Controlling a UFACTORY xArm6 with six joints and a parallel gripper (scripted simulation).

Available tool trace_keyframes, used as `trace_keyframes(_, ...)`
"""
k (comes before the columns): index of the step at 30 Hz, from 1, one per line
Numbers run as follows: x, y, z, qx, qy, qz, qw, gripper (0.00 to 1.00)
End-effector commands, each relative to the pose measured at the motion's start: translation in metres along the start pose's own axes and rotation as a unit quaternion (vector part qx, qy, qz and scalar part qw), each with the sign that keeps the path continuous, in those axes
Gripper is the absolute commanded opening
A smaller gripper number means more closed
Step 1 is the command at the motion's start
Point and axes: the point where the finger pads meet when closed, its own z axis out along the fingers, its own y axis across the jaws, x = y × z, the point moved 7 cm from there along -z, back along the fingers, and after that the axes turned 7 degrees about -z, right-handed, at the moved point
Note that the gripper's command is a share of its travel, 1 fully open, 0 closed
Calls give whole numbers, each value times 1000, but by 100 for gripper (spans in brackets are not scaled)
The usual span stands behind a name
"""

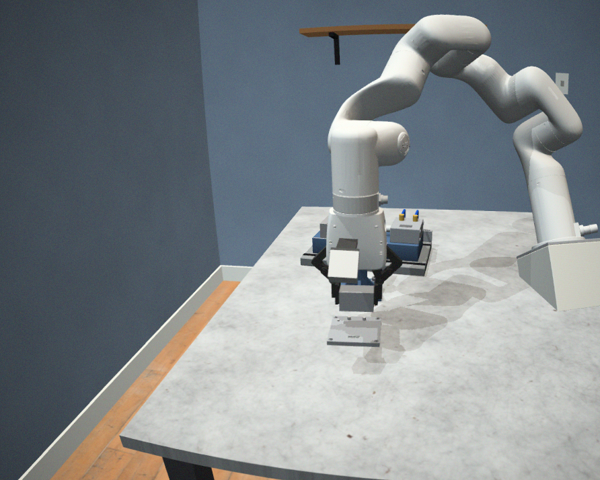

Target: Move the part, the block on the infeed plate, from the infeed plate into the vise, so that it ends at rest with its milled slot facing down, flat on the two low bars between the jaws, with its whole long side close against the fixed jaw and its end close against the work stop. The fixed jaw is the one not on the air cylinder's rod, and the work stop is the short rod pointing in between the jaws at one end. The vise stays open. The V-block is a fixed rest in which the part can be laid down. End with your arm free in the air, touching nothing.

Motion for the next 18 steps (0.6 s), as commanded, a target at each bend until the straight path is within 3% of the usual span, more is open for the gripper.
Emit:
trace_keyframes(1, 0, 1, -16, -2, 1, 1, 1000, 0)
trace_keyframes(6, 0, 1, -37, -2, 1, 1, 1000, 0)
trace_keyframes(8, 0, 1, -37, -2, 1, 1, 1000, 0)
trace_keyframes(18, 0, 0, -80, -2, 1, 1, 1000, 0)
